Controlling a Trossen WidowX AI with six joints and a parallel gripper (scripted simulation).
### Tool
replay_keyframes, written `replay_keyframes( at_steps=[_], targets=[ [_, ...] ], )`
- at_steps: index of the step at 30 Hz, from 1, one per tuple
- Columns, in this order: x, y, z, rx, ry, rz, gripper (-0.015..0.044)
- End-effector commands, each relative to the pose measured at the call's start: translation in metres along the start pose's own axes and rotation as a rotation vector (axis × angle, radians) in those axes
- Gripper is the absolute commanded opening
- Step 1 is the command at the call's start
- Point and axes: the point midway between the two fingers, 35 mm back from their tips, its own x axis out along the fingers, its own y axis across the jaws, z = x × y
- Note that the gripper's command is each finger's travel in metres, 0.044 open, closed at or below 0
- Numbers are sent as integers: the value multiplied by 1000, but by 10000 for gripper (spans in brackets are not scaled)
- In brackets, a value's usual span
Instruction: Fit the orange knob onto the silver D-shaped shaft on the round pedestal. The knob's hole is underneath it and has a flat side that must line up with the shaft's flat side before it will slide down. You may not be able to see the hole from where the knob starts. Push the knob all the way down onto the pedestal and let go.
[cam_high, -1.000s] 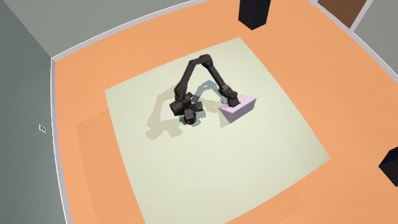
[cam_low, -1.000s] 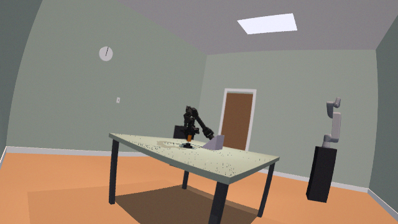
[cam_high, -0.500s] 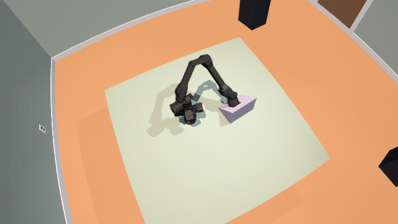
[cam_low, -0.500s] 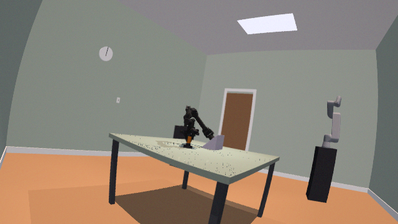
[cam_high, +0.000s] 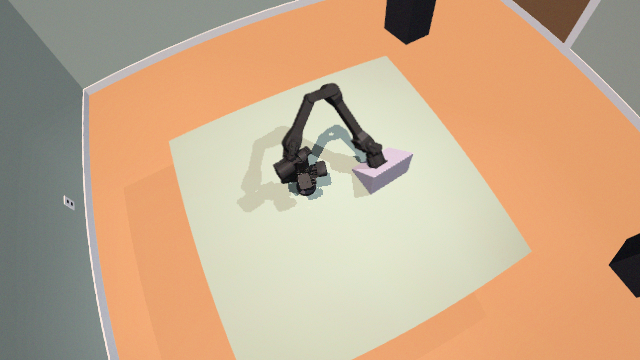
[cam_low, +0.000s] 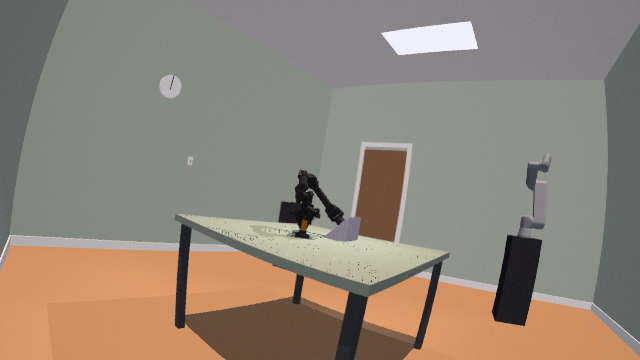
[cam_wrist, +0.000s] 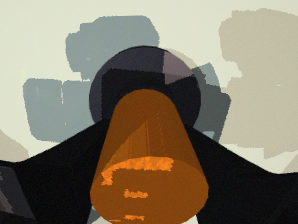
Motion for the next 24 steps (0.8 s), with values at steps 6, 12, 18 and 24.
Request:
replay_keyframes(
  at_steps=[6, 12, 18, 24],
  targets=[
    [0, 0, 0, 0, 0, -1, 289],
    [0, 0, 0, 0, 0, -1, 440],
    [-3, 0, 0, 0, -1, -1, 440],
    [-77, -2, 3, -1, -8, 3, 440]
  ],
)
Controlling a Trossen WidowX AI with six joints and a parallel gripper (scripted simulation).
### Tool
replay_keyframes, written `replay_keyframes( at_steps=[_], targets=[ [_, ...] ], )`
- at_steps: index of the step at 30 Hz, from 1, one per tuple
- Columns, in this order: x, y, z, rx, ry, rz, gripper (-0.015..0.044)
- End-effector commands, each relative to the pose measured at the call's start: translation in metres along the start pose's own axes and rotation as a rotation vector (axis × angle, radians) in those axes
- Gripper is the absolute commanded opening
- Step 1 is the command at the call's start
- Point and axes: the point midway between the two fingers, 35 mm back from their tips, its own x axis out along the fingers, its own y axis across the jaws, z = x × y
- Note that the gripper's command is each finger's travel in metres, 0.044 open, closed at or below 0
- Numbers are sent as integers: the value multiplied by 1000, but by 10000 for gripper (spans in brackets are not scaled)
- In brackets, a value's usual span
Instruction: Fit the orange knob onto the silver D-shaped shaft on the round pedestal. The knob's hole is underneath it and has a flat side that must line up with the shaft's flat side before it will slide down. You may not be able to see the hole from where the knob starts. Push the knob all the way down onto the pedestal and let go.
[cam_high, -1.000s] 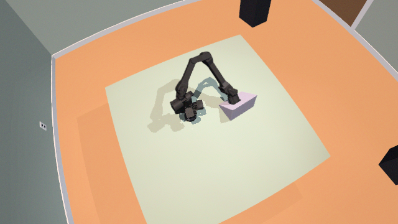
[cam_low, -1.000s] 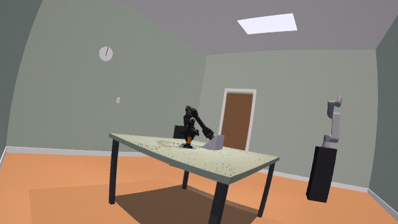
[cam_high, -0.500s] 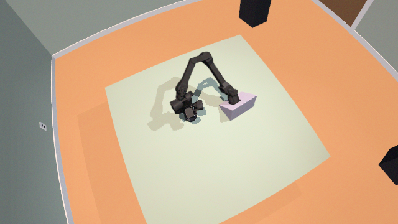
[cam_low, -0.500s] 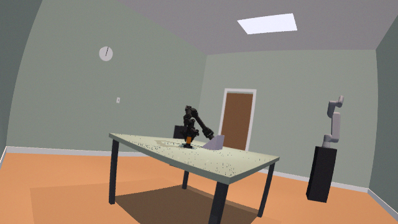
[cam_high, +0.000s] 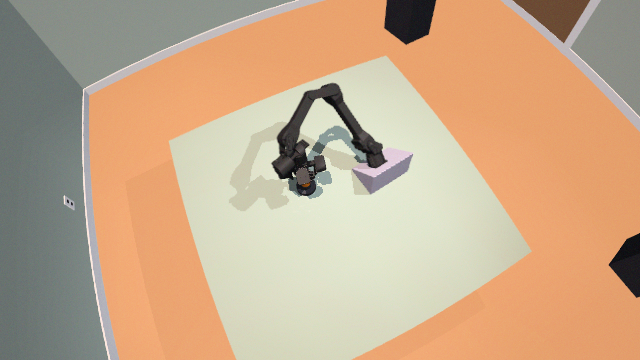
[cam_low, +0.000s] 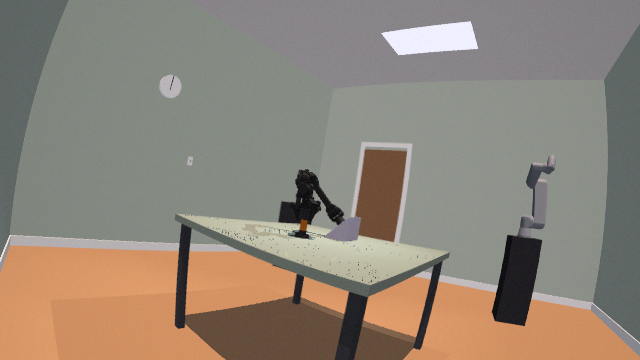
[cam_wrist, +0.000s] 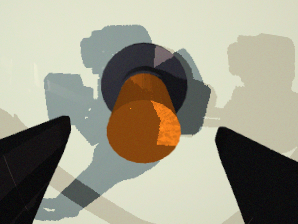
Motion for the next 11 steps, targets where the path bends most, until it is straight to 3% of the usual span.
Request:
replay_keyframes(
  at_steps=[1, 11],
  targets=[
    [-44, 2, 1, -2, -10, -11, 440],
    [-53, 0, 2, -1, -8, -12, 440]
  ],
)
